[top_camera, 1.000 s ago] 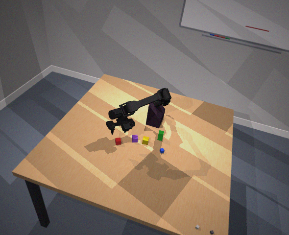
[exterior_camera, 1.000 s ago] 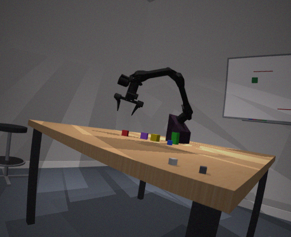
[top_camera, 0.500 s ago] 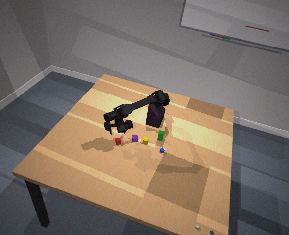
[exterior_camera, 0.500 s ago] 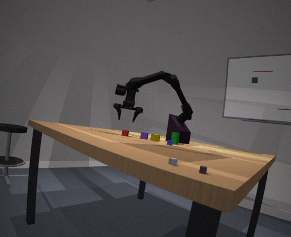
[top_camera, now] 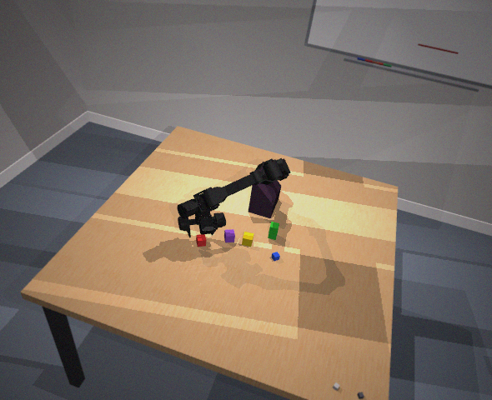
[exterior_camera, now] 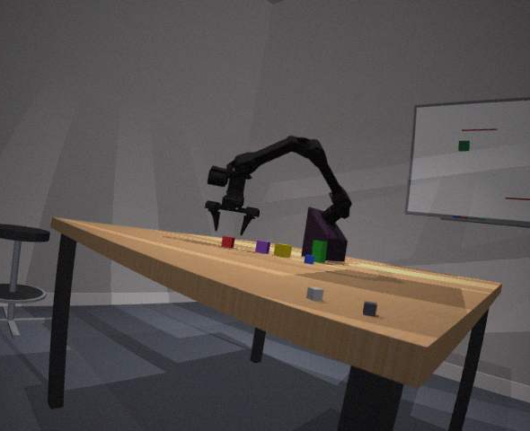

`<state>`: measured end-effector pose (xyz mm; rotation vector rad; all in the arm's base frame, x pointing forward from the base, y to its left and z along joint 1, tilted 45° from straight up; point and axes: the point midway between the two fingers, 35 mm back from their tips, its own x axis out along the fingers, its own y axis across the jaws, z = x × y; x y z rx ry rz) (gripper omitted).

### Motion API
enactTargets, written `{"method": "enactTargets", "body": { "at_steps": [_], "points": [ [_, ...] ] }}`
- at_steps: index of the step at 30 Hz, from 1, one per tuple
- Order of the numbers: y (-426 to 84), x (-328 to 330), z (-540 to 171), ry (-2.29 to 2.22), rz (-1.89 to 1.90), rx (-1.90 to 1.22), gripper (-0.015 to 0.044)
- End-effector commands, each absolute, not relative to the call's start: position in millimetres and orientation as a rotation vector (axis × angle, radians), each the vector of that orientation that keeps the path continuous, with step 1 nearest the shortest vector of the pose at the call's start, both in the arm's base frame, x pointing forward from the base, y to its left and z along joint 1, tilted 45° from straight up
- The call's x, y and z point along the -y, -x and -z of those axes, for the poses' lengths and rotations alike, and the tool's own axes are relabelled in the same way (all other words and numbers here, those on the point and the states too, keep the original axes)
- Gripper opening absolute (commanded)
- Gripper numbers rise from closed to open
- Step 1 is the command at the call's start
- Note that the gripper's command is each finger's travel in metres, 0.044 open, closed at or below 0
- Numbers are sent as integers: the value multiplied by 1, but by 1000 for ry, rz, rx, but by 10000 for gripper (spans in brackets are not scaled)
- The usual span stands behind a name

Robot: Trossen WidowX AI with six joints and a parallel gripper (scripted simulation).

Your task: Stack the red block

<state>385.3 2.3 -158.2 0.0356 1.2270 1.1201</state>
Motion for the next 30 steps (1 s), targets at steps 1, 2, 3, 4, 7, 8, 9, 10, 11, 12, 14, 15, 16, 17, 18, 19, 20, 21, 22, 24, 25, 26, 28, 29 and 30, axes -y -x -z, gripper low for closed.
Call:
{"method": "enactTargets", "body": {
  "at_steps": [1,2,3,4,7,8,9,10,11,12,14,15,16,17,18,19,20,21,22,24,25,26,28,29,30],
  "points": [
    [-381,-9,165,-49,-1125,-1236,440],
    [-381,-10,166,-49,-1125,-1236,440],
    [-381,-12,167,-49,-1125,-1236,440],
    [-381,-13,168,-49,-1125,-1236,440],
    [-380,-16,172,-49,-1125,-1236,440],
    [-380,-17,173,-49,-1125,-1236,440],
    [-380,-18,174,-49,-1125,-1236,440],
    [-380,-20,175,-49,-1126,-1236,440],
    [-379,-21,176,-49,-1126,-1236,440],
    [-379,-22,178,-49,-1126,-1236,440],
    [-379,-24,180,-49,-1126,-1236,440],
    [-379,-25,181,-49,-1126,-1236,440],
    [-378,-27,182,-50,-1126,-1235,440],
    [-378,-28,183,-50,-1126,-1235,440],
    [-378,-29,185,-50,-1126,-1235,440],
    [-378,-30,186,-50,-1126,-1235,440],
    [-377,-31,187,-50,-1126,-1235,440],
    [-377,-32,187,-50,-1126,-1235,440],
    [-377,-32,187,-50,-1127,-1235,440],
    [-377,-32,187,-50,-1127,-1235,440],
    [-377,-32,187,-50,-1127,-1235,440],
    [-377,-32,187,-50,-1127,-1235,440],
    [-377,-32,187,-50,-1127,-1235,440],
    [-377,-32,187,-50,-1127,-1235,440],
    [-377,-32,187,-50,-1127,-1235,440]
  ]
}}
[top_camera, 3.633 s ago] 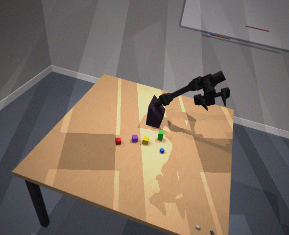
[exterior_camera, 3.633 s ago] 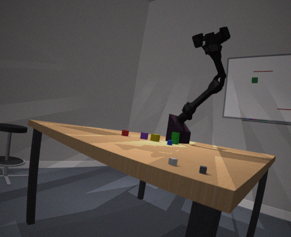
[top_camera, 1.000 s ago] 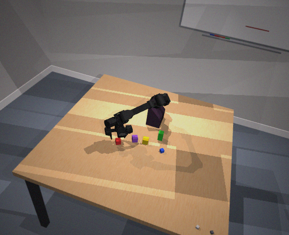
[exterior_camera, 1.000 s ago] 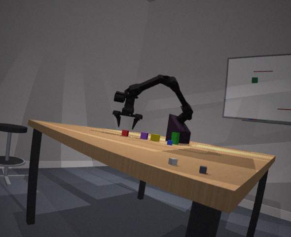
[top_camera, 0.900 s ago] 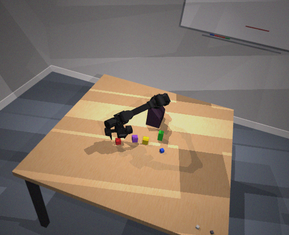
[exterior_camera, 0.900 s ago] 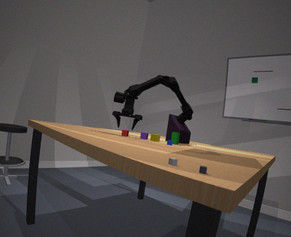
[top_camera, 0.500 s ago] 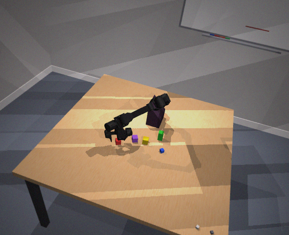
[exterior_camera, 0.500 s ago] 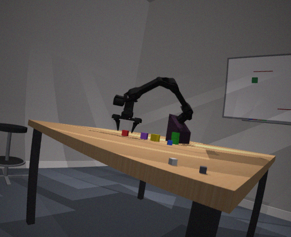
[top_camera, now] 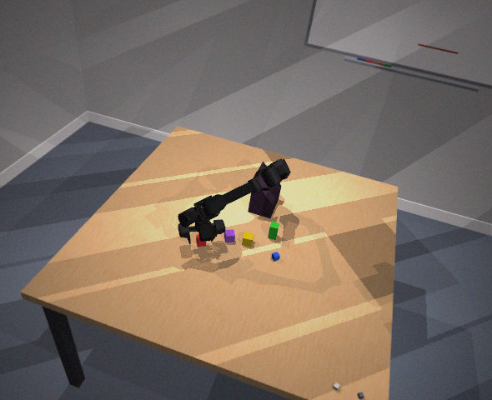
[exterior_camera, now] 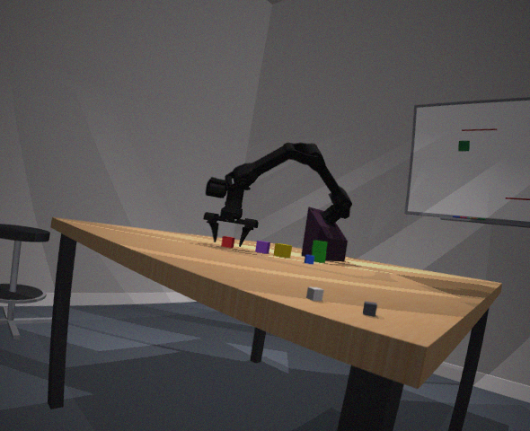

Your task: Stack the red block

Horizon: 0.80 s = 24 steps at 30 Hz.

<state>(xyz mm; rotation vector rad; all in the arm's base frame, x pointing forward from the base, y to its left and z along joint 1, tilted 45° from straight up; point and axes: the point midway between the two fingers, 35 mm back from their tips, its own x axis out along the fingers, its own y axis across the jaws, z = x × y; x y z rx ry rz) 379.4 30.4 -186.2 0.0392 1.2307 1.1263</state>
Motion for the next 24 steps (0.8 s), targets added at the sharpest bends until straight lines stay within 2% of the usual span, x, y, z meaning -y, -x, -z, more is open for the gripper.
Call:
{"method": "enactTargets", "body": {
  "at_steps": [1,8,18,24],
  "points": [
    [-377,-32,187,-50,-1127,-1235,440],
    [-377,-31,187,-50,-1126,-1235,440],
    [-377,-31,187,-50,-1126,-1235,177],
    [-377,-31,187,-50,-1126,-1235,138]
  ]
}}
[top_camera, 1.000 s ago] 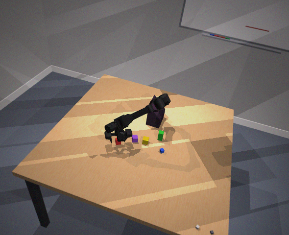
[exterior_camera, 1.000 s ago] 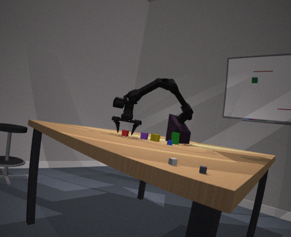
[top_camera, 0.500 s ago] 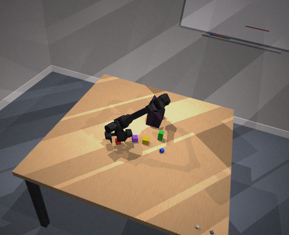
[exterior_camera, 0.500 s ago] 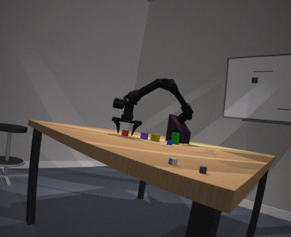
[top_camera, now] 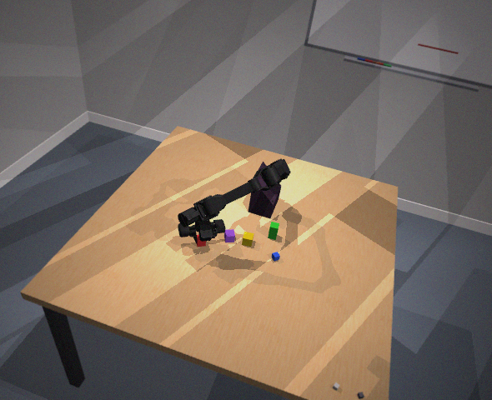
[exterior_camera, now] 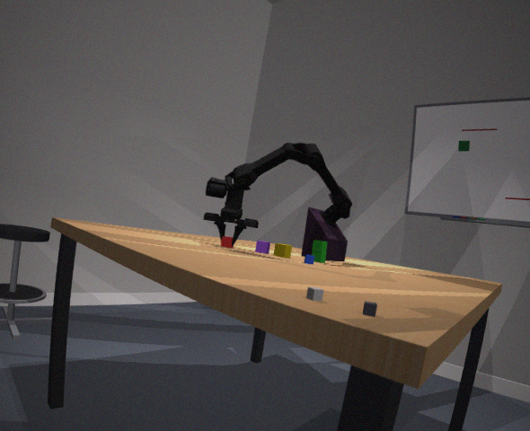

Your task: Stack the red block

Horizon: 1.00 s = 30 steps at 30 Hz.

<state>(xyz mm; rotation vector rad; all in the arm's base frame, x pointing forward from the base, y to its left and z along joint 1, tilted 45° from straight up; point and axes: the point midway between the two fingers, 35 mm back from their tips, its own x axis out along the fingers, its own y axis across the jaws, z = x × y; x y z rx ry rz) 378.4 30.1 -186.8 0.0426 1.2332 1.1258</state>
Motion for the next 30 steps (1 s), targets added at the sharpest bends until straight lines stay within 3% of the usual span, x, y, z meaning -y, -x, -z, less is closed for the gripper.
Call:
{"method": "enactTargets", "body": {
  "at_steps": [1,6,30],
  "points": [
    [-377,-31,187,-50,-1126,-1235,131],
    [-380,-19,175,-49,-1126,-1236,0],
    [-389,53,104,-46,-1123,-1238,0]
  ]
}}
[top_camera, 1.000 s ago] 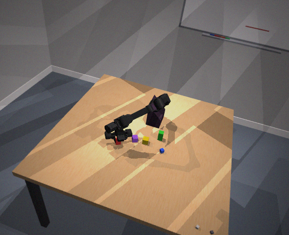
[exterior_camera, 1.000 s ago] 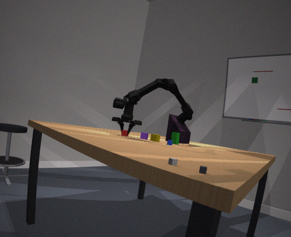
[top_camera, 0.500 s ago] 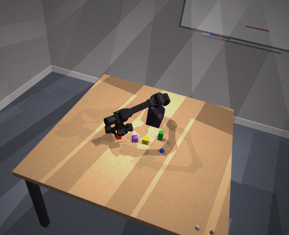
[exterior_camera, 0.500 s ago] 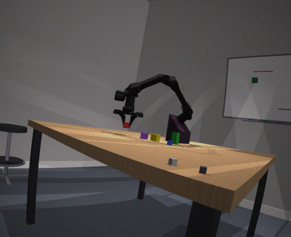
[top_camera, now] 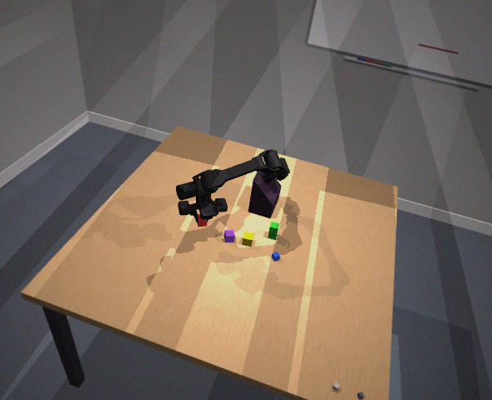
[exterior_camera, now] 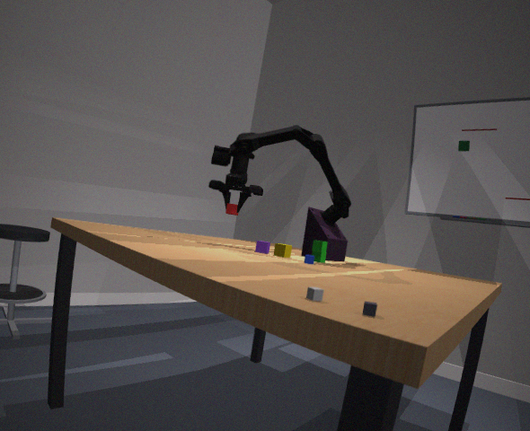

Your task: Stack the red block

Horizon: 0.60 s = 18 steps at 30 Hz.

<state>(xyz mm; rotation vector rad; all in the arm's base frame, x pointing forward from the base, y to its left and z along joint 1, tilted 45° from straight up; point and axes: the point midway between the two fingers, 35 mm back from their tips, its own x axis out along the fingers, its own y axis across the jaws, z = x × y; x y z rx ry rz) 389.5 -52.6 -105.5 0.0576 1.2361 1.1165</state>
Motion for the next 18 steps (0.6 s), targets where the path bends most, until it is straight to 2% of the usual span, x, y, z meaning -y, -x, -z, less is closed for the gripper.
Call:
{"method": "enactTargets", "body": {
  "at_steps": [1,18],
  "points": [
    [-389,53,103,-46,-1123,-1238,0],
    [-377,13,43,-56,-1109,-1205,0]
  ]
}}
